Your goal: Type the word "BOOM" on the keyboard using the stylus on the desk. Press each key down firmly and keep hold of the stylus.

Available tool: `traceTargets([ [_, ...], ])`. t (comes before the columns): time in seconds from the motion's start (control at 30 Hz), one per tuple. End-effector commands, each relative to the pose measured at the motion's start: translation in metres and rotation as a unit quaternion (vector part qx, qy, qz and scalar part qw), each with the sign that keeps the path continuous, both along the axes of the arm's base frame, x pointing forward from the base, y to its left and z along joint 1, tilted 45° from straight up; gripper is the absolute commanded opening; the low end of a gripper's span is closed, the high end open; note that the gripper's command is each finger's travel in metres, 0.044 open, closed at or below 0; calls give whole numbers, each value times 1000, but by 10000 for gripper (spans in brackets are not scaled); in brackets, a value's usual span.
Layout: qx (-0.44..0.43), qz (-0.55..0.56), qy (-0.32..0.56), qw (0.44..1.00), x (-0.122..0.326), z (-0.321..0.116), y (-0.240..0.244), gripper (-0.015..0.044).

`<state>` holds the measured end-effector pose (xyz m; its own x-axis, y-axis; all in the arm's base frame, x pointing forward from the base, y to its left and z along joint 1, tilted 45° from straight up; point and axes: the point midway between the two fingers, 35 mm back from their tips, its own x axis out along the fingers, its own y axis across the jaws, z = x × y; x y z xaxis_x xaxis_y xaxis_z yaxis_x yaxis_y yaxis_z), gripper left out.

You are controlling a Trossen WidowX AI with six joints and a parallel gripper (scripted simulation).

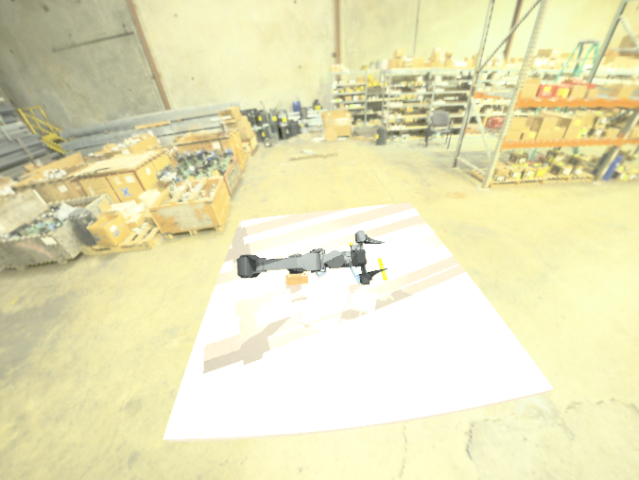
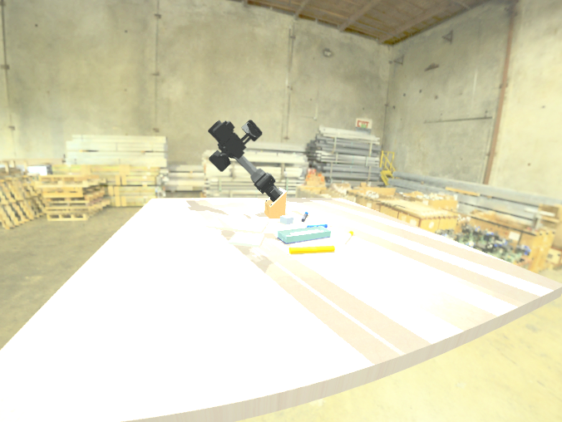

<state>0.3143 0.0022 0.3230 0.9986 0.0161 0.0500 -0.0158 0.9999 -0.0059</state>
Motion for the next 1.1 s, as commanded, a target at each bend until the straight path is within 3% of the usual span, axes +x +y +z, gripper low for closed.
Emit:
traceTargets([
  [0.0, 0, 0, 2, 1000, 1, -1, 0, 414],
  [0.2, -13, -7, 89, 996, 30, -43, 7, 256],
  [0.53, -44, -12, 330, 943, 61, -165, 40, 0],
  [0.77, -89, -71, 507, 855, 50, -263, 61, 0],
  [1.07, -237, -173, 648, 702, 7, -360, 59, 0],
])
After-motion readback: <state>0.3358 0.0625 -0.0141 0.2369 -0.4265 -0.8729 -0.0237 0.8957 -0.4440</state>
